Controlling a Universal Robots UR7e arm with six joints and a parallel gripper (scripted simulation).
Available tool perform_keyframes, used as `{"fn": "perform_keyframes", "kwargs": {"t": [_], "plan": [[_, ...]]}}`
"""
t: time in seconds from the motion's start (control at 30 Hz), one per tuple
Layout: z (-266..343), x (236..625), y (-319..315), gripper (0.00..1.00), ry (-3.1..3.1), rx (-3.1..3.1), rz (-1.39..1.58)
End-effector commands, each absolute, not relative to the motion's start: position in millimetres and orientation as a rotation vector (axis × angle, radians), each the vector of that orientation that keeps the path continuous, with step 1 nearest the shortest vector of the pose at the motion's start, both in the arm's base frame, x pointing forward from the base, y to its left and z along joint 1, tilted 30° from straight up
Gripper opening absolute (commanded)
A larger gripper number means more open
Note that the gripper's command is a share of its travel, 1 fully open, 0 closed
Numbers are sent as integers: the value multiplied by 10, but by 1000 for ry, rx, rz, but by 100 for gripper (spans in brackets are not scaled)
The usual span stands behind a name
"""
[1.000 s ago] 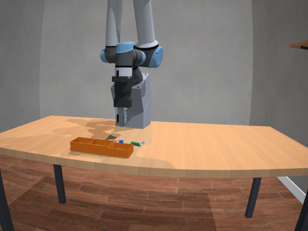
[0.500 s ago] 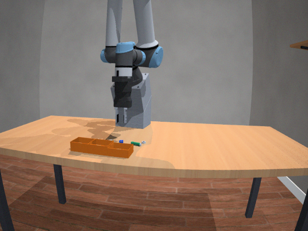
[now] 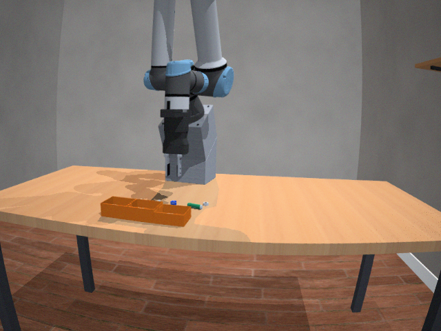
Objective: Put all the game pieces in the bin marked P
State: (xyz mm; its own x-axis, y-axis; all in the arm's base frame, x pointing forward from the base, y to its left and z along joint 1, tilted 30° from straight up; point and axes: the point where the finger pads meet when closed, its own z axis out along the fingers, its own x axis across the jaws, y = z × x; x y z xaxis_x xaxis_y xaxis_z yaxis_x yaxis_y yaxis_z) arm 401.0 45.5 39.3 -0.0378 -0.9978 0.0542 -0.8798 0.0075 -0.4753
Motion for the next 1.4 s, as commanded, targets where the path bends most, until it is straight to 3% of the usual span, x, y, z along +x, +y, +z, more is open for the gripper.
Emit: {"fn": "perform_keyframes", "kwargs": {"t": [0.0, 0.47, 1.37], "plan": [[104, 3930, 379, 64, 1980, -1935, -576], [-1, 3752, 328, 64, 1978, -1934, -578], [40, 3773, 214, 64, 1978, -1934, -578]]}}
